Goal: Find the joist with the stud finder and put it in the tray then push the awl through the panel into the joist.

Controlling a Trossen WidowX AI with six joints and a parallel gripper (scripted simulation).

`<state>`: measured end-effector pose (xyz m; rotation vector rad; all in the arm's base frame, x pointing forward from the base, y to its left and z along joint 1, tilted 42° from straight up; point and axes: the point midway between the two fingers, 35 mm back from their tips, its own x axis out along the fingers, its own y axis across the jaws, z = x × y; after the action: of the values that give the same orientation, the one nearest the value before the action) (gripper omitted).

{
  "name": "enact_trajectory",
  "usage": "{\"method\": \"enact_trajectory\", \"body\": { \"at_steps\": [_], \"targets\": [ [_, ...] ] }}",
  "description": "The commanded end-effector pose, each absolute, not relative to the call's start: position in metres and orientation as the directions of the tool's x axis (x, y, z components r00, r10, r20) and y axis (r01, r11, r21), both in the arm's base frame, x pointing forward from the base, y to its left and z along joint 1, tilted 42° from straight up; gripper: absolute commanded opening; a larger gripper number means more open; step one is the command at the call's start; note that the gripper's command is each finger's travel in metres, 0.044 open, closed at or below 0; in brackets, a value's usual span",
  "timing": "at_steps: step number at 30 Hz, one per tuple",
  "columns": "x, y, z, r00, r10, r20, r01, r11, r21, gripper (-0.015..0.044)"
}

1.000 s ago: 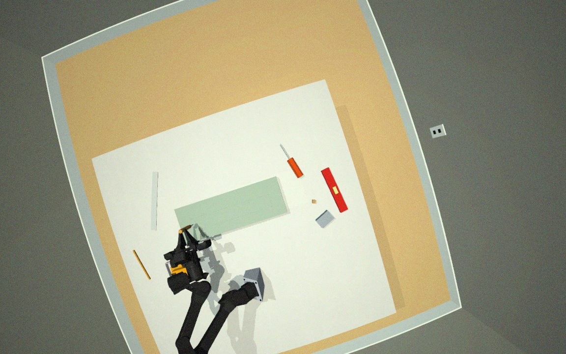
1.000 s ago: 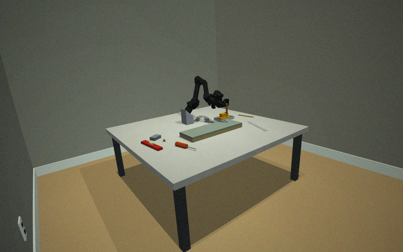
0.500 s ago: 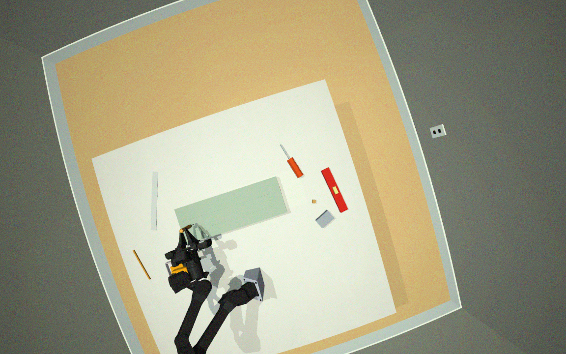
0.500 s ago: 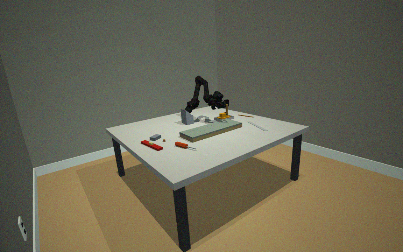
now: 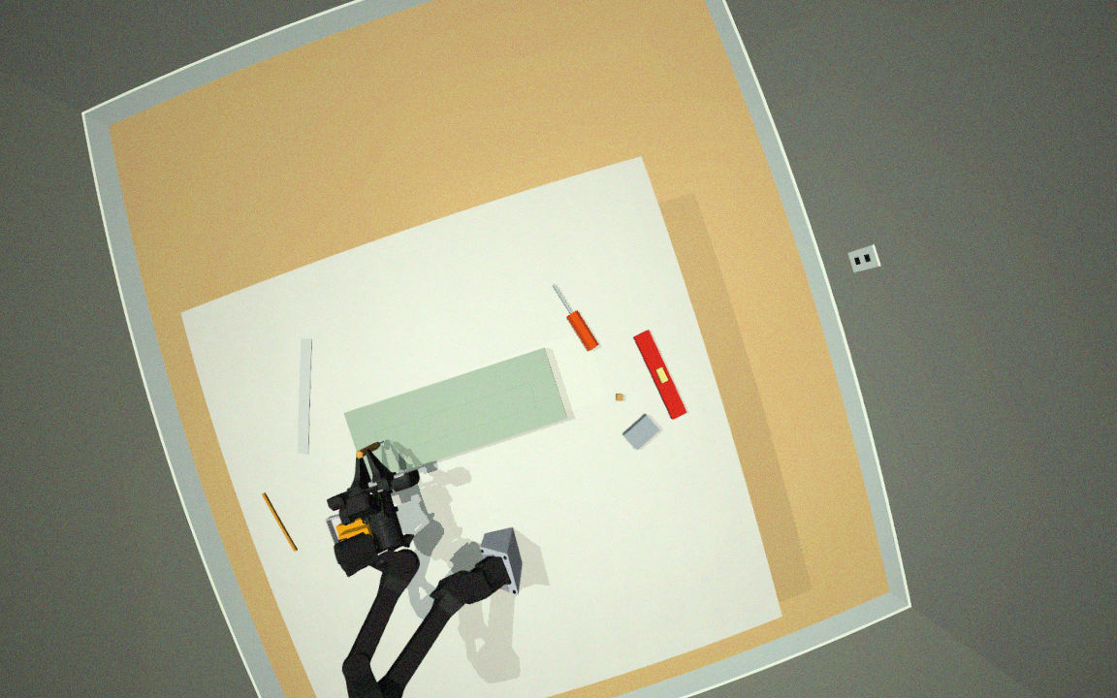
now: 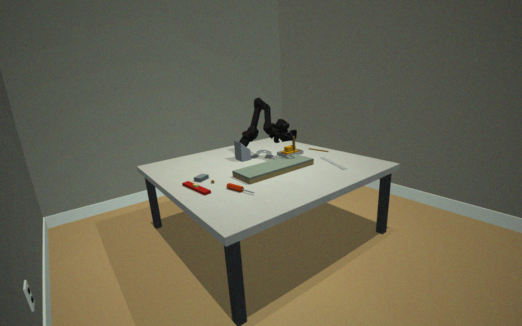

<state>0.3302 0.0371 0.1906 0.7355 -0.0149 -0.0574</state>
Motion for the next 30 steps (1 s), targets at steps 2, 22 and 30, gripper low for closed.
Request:
{"method": "enact_trajectory", "body": {
  "at_steps": [2,22,30],
  "targets": [
    [0.331,0.037,0.188,0.998,-0.068,-0.005,0.053,0.737,0.674,0.0000],
    [0.334,0.051,0.172,0.998,-0.068,-0.006,0.054,0.736,0.675,0.0000],
    [0.334,0.060,0.162,0.998,-0.068,-0.006,0.054,0.736,0.675,0.0000]
  ]
}}
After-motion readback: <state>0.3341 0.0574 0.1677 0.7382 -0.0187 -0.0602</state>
